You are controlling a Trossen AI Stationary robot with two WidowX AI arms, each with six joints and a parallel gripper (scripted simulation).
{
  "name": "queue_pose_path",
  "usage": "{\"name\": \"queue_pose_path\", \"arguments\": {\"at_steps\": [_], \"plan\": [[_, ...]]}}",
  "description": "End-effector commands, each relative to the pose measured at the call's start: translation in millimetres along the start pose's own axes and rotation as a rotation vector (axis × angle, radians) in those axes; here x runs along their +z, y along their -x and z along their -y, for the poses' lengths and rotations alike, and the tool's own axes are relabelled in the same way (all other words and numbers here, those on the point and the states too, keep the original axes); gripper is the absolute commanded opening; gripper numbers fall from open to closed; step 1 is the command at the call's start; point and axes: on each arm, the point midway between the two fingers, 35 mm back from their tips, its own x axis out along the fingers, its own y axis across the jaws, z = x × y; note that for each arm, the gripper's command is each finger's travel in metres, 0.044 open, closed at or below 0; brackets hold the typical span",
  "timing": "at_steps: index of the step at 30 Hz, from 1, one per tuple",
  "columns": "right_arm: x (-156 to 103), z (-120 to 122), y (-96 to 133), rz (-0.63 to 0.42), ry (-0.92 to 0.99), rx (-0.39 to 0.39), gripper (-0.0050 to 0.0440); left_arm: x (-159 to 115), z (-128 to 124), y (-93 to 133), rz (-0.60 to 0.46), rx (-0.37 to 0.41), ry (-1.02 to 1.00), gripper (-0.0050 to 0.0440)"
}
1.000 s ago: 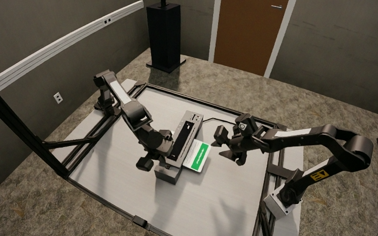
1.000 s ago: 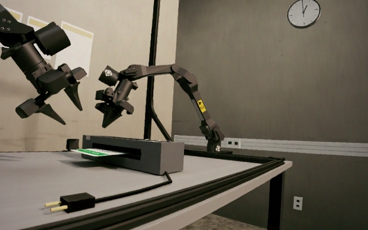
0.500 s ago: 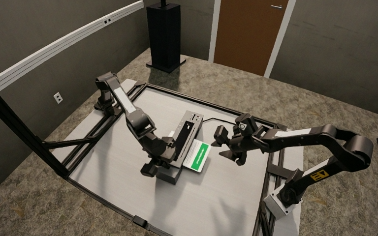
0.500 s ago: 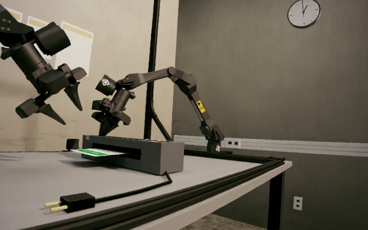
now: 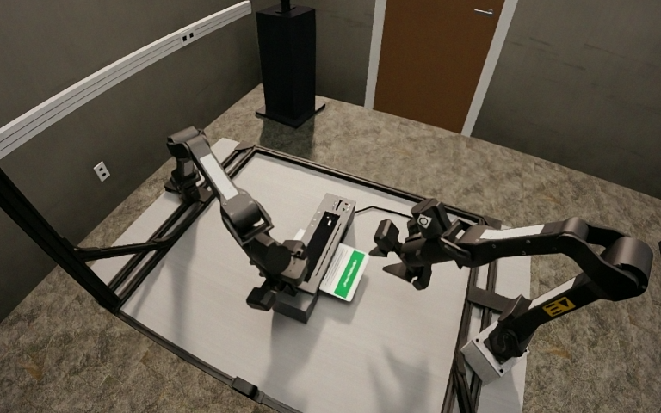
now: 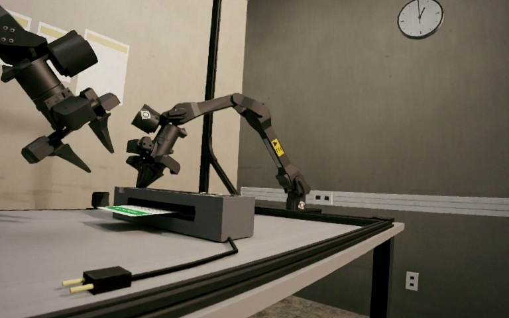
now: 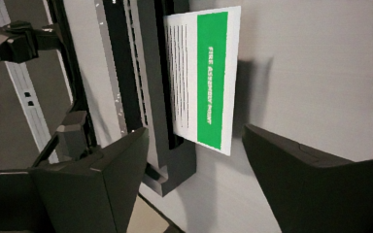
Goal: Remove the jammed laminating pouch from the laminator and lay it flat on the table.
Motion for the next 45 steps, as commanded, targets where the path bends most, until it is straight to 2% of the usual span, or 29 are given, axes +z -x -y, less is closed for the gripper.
{"name": "queue_pose_path", "arguments": {"at_steps": [1, 10, 11, 15, 27, 32, 45], "plan": [[1, -7, 2, 0.005, 0.005, 0.018, 0.0272, 1, -2, -3, 0.003, 0.0, 0.002, -0.005], [1, -7, 2, 0.005, 0.005, 0.018, 0.0272, 1, -2, -3, 0.003, 0.0, 0.002, -0.005], [1, -7, 2, 0.005, 0.005, 0.018, 0.0272, 10, 1, 22, 0.025, -0.01, 0.005, -0.005], [1, -7, 2, 0.005, 0.005, 0.018, 0.0272, 13, -2, 53, 0.003, 0.0, 0.002, -0.005], [1, -7, 2, 0.005, 0.005, 0.018, 0.0272, 13, -2, 53, 0.003, 0.0, 0.002, -0.005], [1, 23, -32, 0.001, 0.007, 0.028, 0.0272, 11, -4, 50, -0.004, 0.003, -0.001, -0.005], [1, 24, -32, 0.001, 0.006, 0.027, 0.0272, 11, -4, 50, -0.004, 0.003, -0.001, -0.005]]}}
